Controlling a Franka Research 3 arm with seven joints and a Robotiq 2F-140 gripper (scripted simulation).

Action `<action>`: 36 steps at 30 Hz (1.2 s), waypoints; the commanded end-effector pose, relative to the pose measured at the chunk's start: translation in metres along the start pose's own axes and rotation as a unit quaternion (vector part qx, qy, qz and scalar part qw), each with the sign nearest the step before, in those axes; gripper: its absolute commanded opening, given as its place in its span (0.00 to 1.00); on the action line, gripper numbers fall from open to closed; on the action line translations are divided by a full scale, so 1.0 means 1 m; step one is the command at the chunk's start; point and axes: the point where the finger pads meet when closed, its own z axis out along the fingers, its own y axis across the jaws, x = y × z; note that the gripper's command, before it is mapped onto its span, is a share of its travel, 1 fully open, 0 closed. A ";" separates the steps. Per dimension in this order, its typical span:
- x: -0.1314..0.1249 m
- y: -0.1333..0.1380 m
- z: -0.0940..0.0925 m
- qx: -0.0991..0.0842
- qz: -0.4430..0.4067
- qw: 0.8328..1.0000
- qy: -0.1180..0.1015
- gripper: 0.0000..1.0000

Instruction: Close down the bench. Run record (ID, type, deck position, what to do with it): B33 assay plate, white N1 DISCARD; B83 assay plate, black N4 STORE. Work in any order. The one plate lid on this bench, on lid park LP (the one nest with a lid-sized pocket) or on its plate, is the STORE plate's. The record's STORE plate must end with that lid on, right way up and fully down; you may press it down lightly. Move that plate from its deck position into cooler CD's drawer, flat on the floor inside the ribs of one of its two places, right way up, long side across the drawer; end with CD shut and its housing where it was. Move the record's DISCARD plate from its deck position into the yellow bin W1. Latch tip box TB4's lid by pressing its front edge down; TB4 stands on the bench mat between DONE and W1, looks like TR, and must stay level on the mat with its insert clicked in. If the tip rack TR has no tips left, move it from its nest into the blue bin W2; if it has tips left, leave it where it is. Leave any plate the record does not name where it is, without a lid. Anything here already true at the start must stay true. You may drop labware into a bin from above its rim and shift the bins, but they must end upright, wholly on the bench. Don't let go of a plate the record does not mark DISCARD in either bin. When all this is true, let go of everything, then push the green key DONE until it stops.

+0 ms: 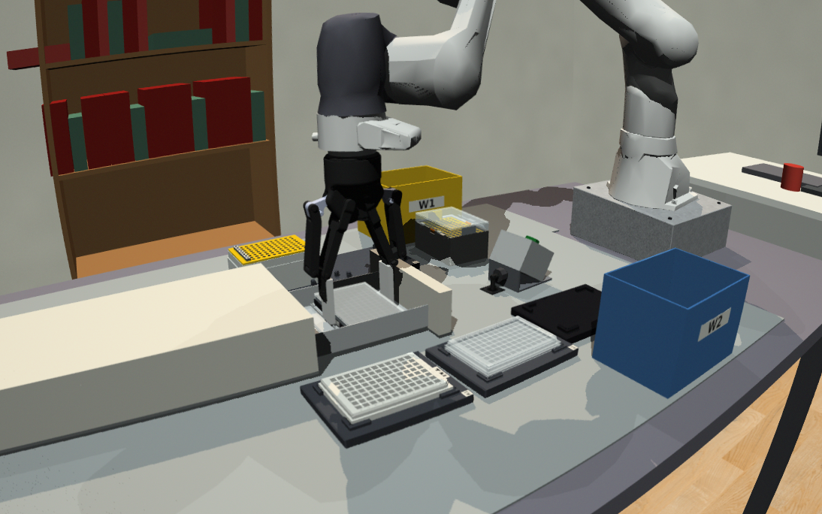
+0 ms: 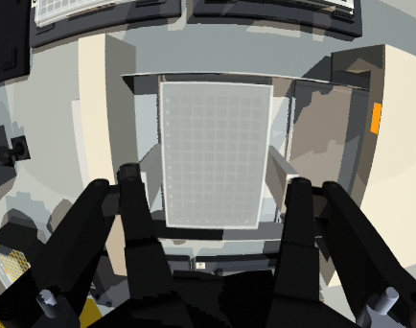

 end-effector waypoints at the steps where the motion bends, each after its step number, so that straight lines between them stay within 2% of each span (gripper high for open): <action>1: 0.000 0.001 0.000 -0.002 0.001 1.000 0.000 0.00; 18: 0.000 0.001 0.000 -0.002 0.001 1.000 0.000 0.00; 19: 0.000 0.001 0.000 -0.002 0.001 1.000 0.000 0.61; 36: 0.000 0.001 0.000 -0.002 0.001 1.000 0.000 0.61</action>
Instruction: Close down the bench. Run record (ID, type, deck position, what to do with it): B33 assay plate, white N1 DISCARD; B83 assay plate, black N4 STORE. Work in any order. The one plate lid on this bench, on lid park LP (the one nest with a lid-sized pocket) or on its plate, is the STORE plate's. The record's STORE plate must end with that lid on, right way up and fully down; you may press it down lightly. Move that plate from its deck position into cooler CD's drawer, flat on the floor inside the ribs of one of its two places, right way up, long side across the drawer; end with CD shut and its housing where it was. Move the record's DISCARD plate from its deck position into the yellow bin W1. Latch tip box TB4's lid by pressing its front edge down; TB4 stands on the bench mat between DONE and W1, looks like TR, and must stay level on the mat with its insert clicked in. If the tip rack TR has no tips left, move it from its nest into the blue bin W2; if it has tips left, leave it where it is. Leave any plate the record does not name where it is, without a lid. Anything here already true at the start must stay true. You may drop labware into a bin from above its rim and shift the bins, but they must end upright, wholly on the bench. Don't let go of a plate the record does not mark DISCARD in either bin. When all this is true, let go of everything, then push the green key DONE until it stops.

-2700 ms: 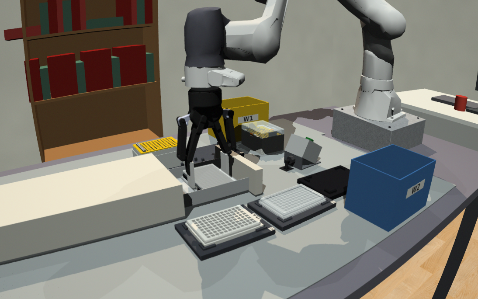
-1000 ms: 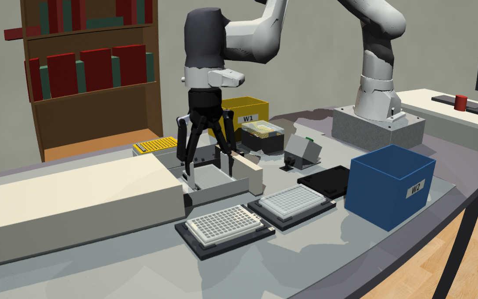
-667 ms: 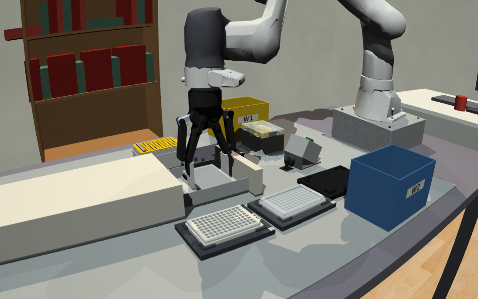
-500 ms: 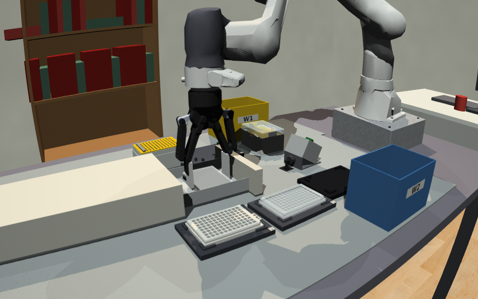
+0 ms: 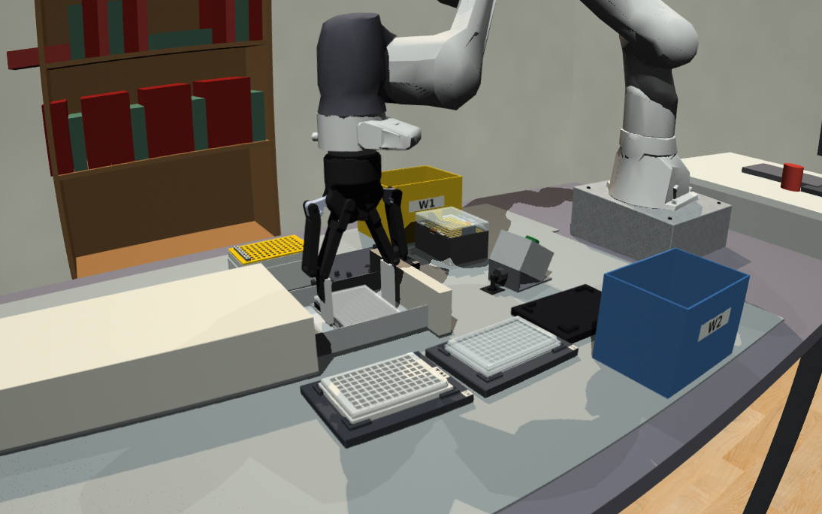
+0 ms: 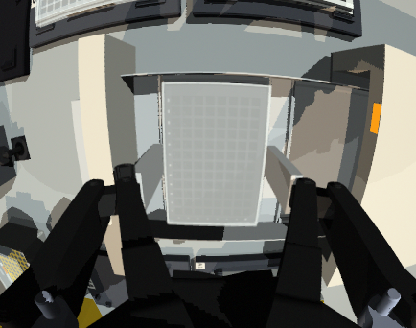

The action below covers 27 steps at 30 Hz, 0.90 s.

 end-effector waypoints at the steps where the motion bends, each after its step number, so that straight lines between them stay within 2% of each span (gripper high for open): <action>1: 0.000 0.001 0.000 -0.002 0.001 1.000 0.000 0.61; 11: 0.000 0.001 0.000 -0.002 0.001 1.000 0.000 0.61; 27: 0.000 0.001 -0.018 -0.002 0.001 1.000 0.000 0.61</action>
